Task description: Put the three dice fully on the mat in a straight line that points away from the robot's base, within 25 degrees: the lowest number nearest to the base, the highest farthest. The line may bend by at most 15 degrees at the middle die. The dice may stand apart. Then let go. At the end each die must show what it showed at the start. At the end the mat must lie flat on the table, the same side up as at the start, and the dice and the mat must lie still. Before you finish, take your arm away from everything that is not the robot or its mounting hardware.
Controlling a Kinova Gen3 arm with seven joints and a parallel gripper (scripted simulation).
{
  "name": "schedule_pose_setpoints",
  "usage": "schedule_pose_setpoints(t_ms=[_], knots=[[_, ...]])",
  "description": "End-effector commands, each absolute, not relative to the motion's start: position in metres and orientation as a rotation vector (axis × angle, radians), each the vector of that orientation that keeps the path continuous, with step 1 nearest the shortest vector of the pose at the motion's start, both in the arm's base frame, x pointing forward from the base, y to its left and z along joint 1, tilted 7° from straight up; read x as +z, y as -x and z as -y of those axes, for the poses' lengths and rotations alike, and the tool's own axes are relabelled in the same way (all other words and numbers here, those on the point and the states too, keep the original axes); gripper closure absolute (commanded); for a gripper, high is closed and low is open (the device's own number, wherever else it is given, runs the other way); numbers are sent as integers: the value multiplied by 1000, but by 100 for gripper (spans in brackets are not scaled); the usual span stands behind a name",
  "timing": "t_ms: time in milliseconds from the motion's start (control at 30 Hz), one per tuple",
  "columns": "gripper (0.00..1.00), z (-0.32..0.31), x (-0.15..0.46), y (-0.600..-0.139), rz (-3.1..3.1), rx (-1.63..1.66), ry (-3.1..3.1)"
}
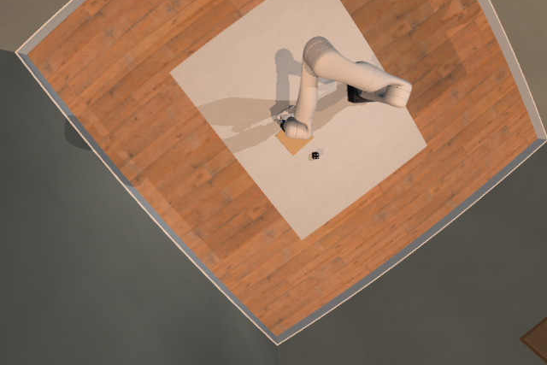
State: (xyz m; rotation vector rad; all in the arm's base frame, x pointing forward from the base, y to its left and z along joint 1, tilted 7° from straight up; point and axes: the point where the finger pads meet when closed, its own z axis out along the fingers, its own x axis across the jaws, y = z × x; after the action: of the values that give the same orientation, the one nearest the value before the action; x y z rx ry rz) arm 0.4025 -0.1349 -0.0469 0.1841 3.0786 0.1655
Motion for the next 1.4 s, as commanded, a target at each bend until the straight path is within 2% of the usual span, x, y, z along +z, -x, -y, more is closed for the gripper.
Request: schedule_pose_setpoints(t_ms=[0,500,1000,1300,1367], knots=[[43,140,-34,-404,-3070,154,-189],[43,147,41,-399,-3070,154,-189],[43,145,46,-398,-3070,154,-188],[43,57,57,-372,-3070,155,-143],[43,57,57,-372,-3070,155,-143]])
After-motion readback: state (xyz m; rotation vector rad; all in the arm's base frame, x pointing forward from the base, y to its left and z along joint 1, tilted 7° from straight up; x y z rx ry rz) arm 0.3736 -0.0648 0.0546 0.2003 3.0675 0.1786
